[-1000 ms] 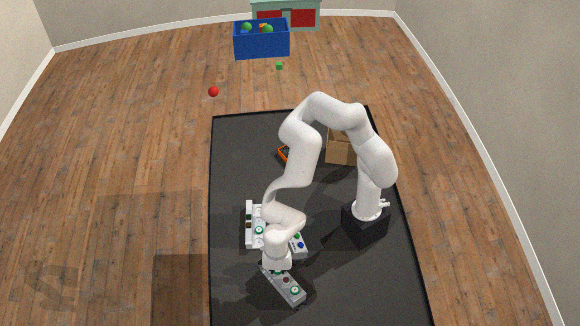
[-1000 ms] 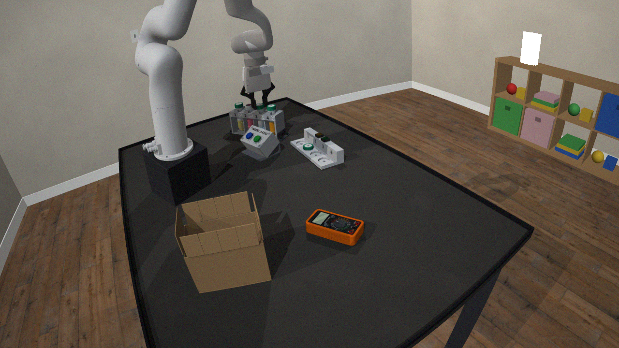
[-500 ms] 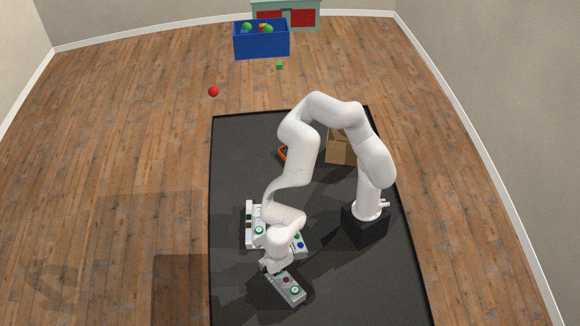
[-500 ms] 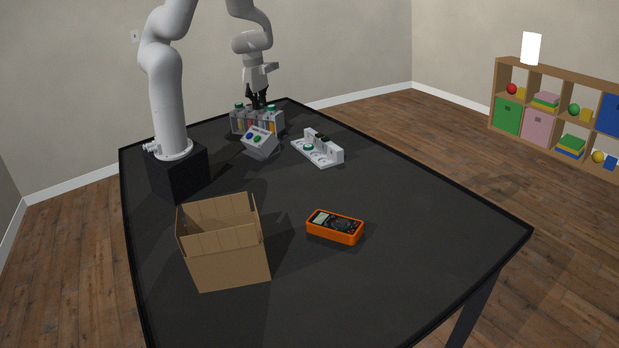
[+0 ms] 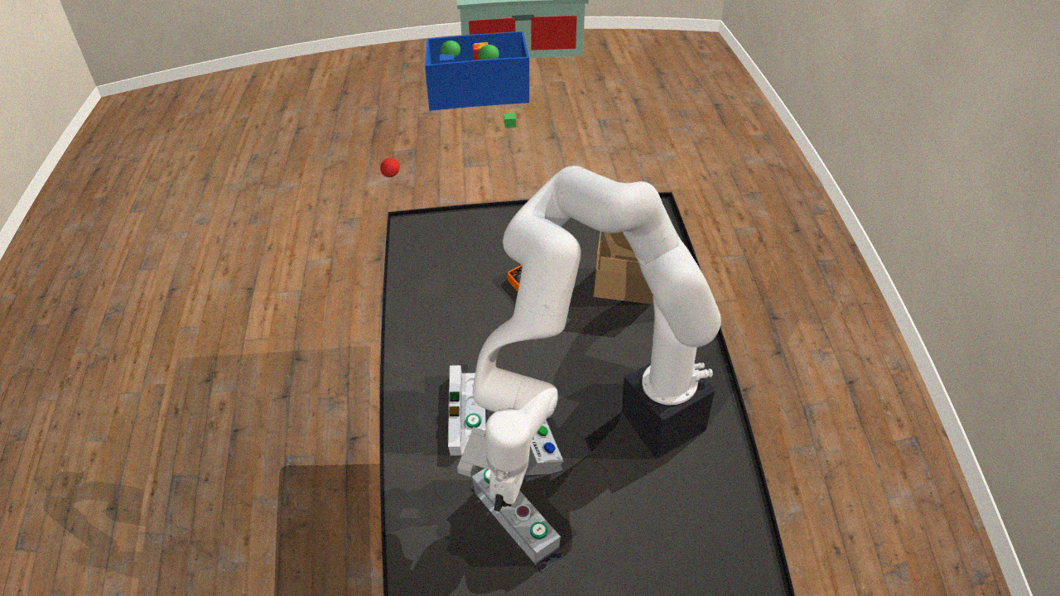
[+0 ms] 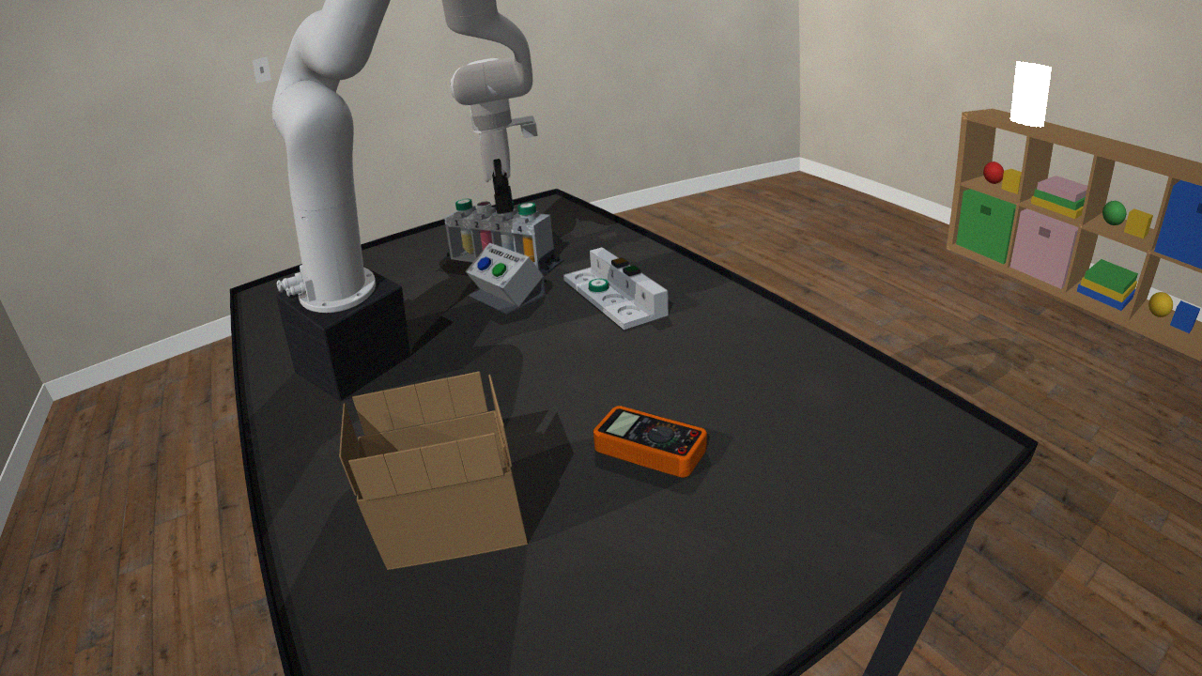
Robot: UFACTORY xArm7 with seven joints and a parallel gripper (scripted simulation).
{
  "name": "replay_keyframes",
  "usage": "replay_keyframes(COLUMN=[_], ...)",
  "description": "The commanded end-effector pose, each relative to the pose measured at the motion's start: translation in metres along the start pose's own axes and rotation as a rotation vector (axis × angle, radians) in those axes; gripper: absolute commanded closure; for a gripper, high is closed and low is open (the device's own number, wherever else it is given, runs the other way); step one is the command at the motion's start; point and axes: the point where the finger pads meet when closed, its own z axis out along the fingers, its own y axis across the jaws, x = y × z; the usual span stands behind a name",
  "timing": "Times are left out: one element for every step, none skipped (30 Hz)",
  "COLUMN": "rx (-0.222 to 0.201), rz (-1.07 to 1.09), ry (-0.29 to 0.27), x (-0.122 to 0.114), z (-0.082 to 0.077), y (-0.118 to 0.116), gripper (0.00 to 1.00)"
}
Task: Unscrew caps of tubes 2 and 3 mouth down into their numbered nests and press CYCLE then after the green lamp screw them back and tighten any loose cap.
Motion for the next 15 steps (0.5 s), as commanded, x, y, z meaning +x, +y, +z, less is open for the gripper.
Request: replay_keyframes(rx=[0.002, 0.002, 0.002, 0.002, 0.002, 0.002, 0.002, 0.002, 0.002, 0.002, 0.002, 0.002, 0.002, 0.002, 0.002], rz=[-0.163, -0.163, -0.163, -0.163, -0.163, -0.162, -0.163, -0.163, -0.163, -0.163, -0.163, -0.163, -0.162, -0.162, -0.162], ry=[-0.037, -0.037, -0.037, -0.037, -0.037, -0.037, -0.037, -0.037, -0.037, -0.037, -0.037, -0.037, -0.037, -0.037, -0.037], x=[0.001, 0.001, 0.001, 0.0011, 0.0011, 0.001, 0.001, 0.001, 0.001, 0.001, 0.001, 0.001, 0.001, 0.001, 0.001], z=[-0.0014, -0.0014, -0.0014, -0.0014, -0.0014, -0.0013, -0.0014, -0.0014, -0.0014, -0.0014, -0.0014, -0.0014, -0.0013, -0.0014, -0.0014], y=[-0.0011, -0.0011, -0.0011, -0.0011, -0.0011, -0.0011, -0.0011, -0.0011, -0.0011, -0.0011, -0.0011, -0.0011, -0.0011, -0.0011, -0.0011], gripper=[1.0, 1.0, 1.0, 1.0, 1.0, 1.0, 0.54, 0.54, 0.54, 0.54, 0.54, 0.54, 0.54, 0.54, 0.54])
